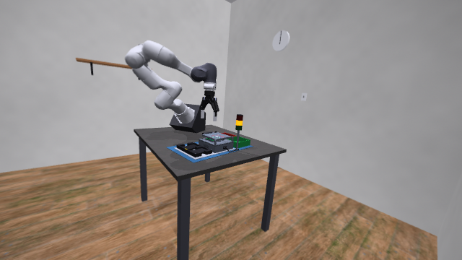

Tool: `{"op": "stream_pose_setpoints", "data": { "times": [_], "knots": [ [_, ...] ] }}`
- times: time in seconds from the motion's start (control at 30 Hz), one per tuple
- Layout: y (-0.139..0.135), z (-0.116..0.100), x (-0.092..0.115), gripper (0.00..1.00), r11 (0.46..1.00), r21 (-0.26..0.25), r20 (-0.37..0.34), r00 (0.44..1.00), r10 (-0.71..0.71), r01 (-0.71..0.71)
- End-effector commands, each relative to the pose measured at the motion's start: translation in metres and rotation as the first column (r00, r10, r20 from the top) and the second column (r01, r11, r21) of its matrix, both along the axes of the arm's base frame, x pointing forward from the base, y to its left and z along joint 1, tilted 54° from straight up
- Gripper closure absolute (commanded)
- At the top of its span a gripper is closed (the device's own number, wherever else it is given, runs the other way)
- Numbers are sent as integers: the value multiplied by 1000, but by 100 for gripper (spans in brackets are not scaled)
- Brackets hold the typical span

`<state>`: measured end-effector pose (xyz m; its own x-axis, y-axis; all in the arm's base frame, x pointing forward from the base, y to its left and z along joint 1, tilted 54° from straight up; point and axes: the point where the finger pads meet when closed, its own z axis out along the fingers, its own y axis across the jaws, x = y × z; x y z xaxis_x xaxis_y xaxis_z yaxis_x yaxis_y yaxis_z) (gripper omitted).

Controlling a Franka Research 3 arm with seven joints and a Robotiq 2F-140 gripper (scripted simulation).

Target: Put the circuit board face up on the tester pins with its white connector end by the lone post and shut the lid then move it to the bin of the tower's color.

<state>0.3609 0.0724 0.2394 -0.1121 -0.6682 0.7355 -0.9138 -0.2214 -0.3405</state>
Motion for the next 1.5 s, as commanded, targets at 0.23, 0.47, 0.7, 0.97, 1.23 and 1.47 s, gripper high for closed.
{"op": "stream_pose_setpoints", "data": {
  "times": [0.23,0.47,0.7,0.97,1.23,1.47],
  "knots": [
    [0,0,0,0,1000,0,-4,1000,0,0],
    [0,0,0,0,1000,0,-4,1000,0,0],
    [0,0,0,0,1000,0,-4,1000,0,0],
    [0,0,0,0,1000,0,-4,1000,0,0],
    [0,0,0,100,1000,0,-4,1000,0,0],
    [0,0,0,100,1000,0,-4,1000,0,0]
  ]
}}
